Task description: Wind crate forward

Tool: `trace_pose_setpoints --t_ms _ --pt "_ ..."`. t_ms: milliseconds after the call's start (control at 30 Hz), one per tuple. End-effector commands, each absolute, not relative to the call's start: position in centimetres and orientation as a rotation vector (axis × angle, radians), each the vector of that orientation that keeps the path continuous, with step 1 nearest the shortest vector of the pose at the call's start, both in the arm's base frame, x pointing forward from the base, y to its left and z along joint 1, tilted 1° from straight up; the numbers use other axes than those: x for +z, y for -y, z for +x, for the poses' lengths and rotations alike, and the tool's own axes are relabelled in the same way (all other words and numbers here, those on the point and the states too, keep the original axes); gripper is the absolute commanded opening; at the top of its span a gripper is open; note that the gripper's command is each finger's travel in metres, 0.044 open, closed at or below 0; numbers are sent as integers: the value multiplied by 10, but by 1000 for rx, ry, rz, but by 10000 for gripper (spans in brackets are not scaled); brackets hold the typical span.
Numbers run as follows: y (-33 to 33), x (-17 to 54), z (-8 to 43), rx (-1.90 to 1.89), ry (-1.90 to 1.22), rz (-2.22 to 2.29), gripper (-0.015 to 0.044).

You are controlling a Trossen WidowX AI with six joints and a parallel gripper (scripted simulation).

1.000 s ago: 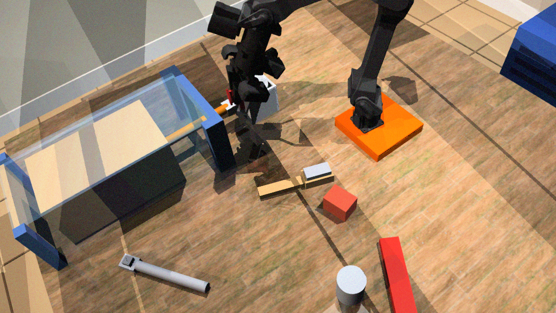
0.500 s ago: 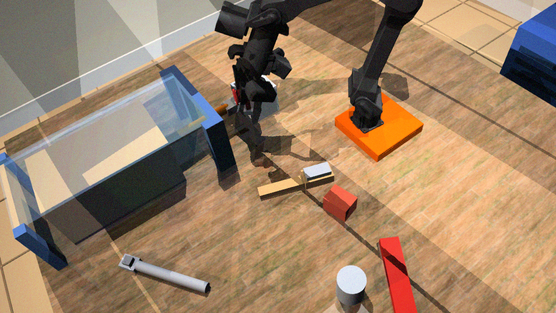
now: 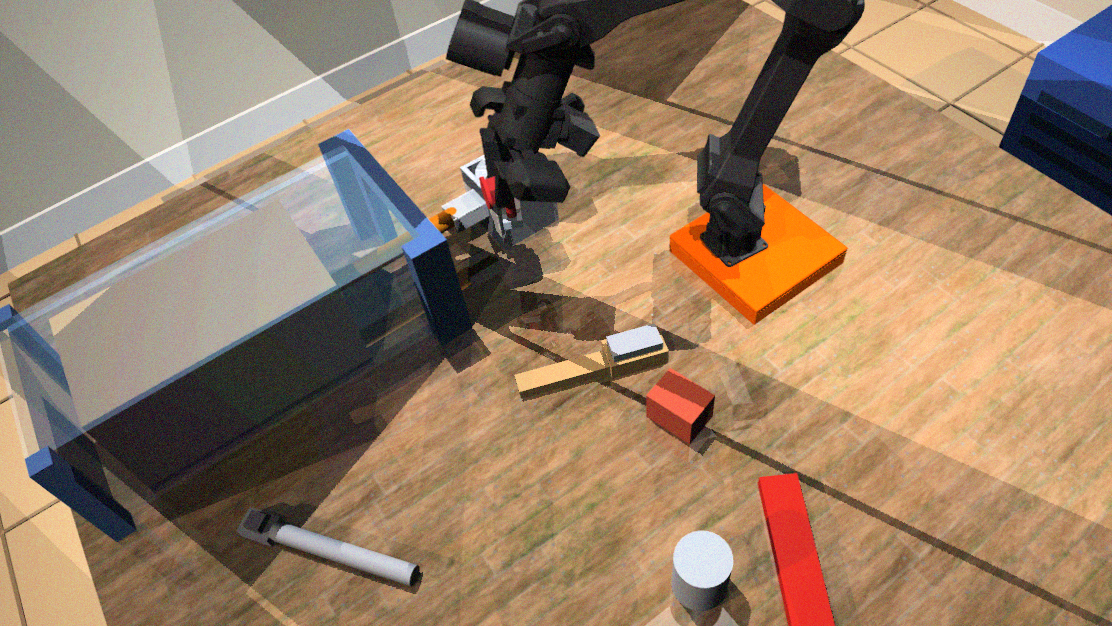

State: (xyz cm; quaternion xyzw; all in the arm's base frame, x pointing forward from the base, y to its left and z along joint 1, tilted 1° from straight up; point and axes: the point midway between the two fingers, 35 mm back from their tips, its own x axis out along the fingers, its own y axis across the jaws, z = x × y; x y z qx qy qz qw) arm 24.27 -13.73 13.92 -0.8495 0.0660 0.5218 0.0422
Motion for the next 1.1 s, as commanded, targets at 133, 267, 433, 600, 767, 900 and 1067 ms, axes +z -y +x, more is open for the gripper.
trace_pose_setpoints --t_ms 133,267,433,600,767,900,1067 --pt "134 136 230 1614 -203 -2582 0" --pt "133 136 225 1615 -203 -2582 0" --pt "132 136 219 1615 -203 -2582 0" --pt "131 136 214 1616 -203 -2581 0" --pt "131 136 208 1616 -203 -2581 0" --pt "131 136 204 1617 -203 -2581 0" --pt "132 136 198 1617 -203 -2581 0"
